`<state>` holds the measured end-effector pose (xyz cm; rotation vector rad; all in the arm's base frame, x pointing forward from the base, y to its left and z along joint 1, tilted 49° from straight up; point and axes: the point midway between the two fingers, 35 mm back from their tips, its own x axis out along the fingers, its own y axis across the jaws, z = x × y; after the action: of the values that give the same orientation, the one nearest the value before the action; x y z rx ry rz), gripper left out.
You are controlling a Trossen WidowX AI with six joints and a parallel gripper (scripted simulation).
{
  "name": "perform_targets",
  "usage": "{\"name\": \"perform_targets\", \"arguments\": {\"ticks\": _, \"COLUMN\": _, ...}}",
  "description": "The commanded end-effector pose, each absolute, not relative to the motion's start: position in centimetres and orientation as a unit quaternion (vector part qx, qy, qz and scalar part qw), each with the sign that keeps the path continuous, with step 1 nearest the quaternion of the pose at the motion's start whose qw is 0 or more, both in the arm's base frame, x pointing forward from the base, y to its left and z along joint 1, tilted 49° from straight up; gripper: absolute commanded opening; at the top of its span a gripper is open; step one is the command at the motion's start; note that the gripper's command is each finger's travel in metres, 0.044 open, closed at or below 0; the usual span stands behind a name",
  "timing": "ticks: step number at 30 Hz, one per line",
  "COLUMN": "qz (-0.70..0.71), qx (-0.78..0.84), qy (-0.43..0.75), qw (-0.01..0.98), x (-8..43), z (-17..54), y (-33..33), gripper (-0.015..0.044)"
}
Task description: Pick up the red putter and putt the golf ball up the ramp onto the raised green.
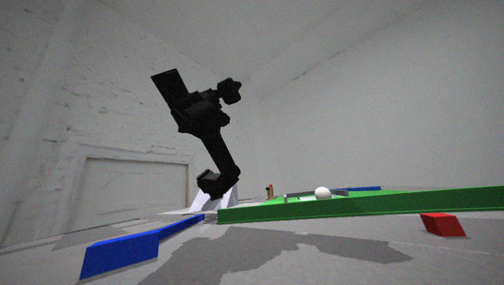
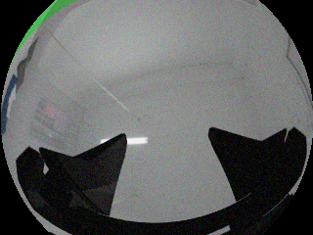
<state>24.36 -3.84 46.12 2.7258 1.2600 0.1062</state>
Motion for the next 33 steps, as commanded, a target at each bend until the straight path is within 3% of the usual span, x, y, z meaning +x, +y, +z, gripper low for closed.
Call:
{"name": "perform_targets", "arguments": {"ticks": 1, "qz": 0.037, "qx": 0.905, "qy": 0.418, "qw": 0.072, "x": 24.2, "z": 46.2, "y": -3.8, "gripper": 0.0426}}
{"name": "perform_targets", "arguments": {"ticks": 4, "qz": 0.059, "qx": 0.898, "qy": 0.417, "qw": 0.126, "x": 22.3, "z": 47.1, "y": -2.6, "gripper": 0.044}}
{"name": "perform_targets", "arguments": {"ticks": 18, "qz": 0.181, "qx": 0.704, "qy": 0.35, "qw": 0.591, "x": 10.6, "z": 48.1, "y": 10.2, "gripper": 0.044}}
{"name": "perform_targets", "arguments": {"ticks": 23, "qz": 0.184, "qx": 0.556, "qy": 0.306, "qw": 0.75, "x": 9.5, "z": 45.8, "y": 15.6, "gripper": 0.044}}
{"name": "perform_targets", "arguments": {"ticks": 33, "qz": 0.142, "qx": 0.326, "qy": 0.278, "qw": 0.892, "x": 11.8, "z": 40.6, "y": 21.3, "gripper": 0.044}}
